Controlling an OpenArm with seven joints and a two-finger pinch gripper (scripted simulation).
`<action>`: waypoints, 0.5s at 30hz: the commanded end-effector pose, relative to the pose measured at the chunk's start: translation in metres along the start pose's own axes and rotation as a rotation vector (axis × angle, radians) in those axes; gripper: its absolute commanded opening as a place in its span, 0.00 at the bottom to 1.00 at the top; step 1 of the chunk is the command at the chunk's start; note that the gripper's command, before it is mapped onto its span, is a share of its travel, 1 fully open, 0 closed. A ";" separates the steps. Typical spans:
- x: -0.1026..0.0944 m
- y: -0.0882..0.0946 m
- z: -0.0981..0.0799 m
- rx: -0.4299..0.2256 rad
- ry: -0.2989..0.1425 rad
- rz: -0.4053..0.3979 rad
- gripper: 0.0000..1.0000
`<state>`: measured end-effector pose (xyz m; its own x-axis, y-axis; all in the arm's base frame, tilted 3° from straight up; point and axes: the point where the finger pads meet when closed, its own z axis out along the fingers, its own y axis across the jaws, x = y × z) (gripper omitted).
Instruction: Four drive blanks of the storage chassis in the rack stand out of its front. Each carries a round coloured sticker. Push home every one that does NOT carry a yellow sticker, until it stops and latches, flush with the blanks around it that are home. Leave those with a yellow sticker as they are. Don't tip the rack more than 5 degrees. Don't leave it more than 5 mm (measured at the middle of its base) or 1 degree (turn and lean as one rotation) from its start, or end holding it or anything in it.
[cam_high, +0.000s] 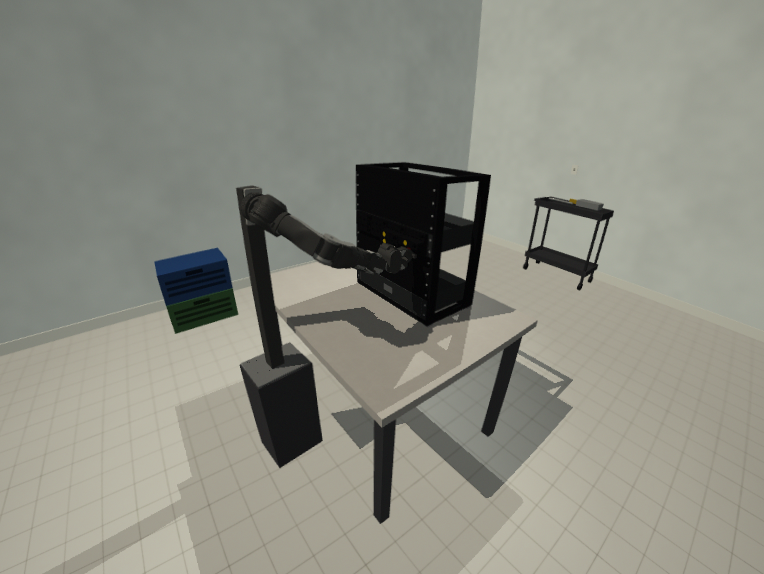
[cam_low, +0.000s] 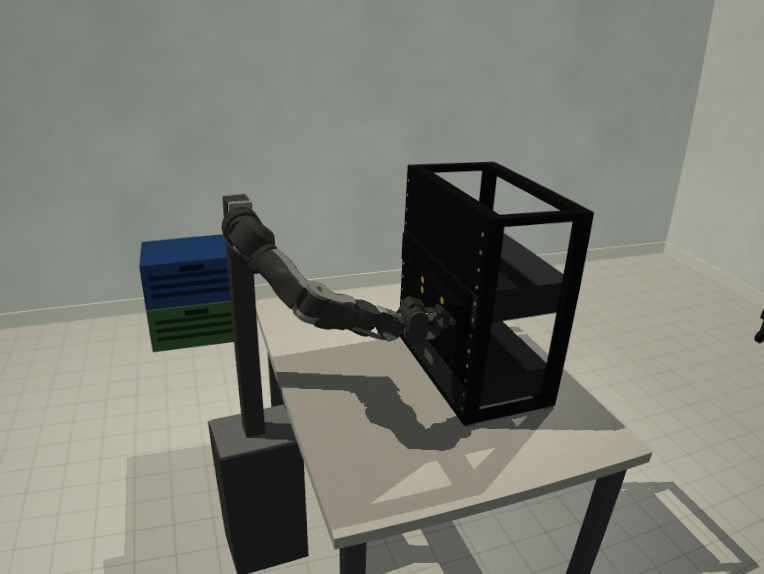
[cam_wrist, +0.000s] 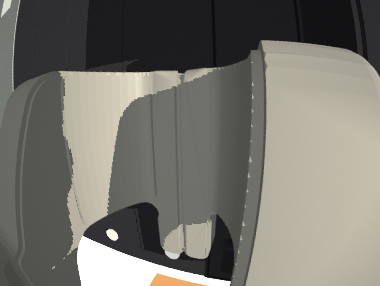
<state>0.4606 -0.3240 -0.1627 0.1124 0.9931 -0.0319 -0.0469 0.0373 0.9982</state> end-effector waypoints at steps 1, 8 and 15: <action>0.007 0.000 0.002 0.005 0.022 0.004 0.00; 0.008 0.000 0.002 0.005 0.022 0.005 0.00; 0.008 -0.001 0.004 0.007 0.020 0.004 0.00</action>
<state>0.4625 -0.3241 -0.1626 0.1143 0.9929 -0.0323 -0.0475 0.0379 0.9982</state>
